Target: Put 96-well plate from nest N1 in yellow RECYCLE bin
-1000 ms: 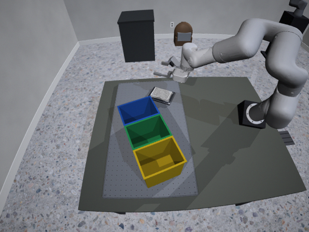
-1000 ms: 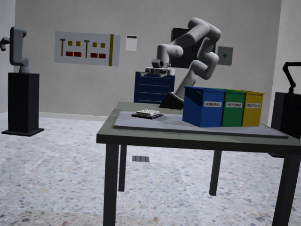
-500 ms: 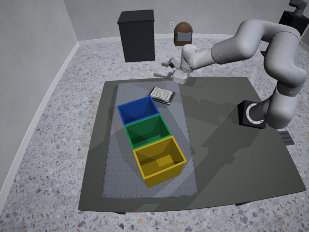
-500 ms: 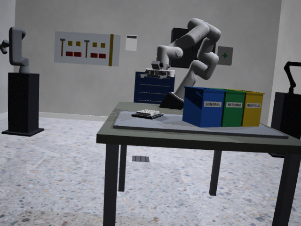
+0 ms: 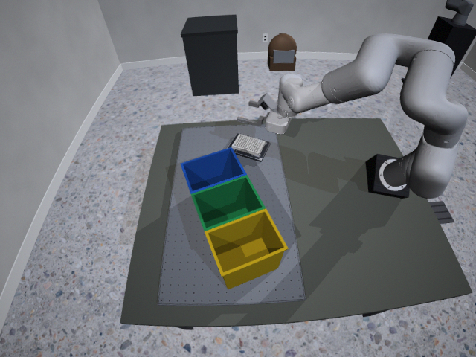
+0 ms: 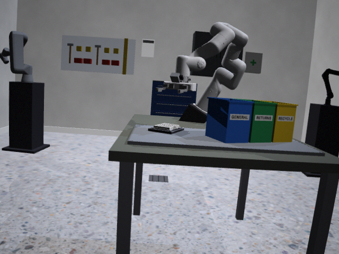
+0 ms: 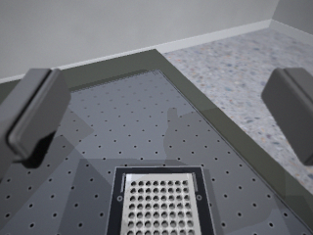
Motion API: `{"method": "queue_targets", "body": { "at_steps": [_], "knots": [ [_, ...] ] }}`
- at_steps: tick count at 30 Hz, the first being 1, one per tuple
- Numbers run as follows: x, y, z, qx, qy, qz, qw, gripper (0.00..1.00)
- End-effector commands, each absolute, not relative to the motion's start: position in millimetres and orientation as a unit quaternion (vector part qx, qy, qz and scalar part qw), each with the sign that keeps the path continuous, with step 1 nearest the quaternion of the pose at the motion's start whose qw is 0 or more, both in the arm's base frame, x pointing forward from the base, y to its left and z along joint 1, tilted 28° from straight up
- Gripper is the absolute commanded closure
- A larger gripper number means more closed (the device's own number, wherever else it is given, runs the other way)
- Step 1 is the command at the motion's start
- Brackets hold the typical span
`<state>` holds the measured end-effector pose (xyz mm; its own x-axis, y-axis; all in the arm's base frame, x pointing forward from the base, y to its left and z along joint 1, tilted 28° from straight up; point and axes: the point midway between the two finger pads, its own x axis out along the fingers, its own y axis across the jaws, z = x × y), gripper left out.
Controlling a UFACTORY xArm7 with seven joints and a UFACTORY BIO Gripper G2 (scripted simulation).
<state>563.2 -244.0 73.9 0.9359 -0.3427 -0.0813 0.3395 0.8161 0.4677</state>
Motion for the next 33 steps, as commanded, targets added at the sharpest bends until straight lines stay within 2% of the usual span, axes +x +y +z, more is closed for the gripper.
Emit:
{"method": "queue_targets", "body": {
  "at_steps": [1, 33],
  "knots": [
    [564, -244, 72, 0.244, -0.006, -0.18, 0.953, 0.63],
    [569, -221, 28, 0.244, -0.006, -0.18, 0.953, 0.63]
  ]
}}
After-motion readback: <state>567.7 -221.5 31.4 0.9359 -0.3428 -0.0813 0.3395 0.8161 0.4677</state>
